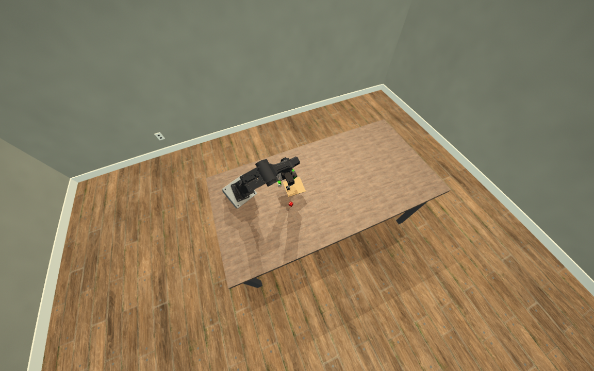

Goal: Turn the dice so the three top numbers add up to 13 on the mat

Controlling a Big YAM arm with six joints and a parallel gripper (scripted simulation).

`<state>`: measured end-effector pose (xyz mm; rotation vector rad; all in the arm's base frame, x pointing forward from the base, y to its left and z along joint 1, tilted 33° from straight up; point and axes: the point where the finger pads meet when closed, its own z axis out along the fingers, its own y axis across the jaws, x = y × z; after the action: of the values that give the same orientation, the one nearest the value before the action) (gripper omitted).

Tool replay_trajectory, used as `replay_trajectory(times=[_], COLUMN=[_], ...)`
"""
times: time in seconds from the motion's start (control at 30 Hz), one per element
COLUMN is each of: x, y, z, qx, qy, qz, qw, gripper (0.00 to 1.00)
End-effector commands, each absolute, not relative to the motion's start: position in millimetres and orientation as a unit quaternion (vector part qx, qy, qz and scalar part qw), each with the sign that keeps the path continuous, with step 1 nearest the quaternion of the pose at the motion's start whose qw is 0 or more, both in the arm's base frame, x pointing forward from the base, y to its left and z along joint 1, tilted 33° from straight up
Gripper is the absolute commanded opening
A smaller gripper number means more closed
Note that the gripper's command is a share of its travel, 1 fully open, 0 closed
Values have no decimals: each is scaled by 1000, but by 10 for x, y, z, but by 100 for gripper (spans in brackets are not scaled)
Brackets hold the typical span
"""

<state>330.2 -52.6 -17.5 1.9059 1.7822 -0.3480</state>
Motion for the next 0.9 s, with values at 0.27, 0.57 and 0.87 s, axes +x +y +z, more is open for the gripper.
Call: replay_trajectory(times=[0.27, 0.57, 0.87], x=[3321, 3235, 3168], y=[-535, -355, -263], z=[-182, -330, -429], qx=[697, 576, 469], qy=[658, 767, 837], qz=[-134, -168, -196], qw=[250, 229, 205], gripper=[100, 100, 100])
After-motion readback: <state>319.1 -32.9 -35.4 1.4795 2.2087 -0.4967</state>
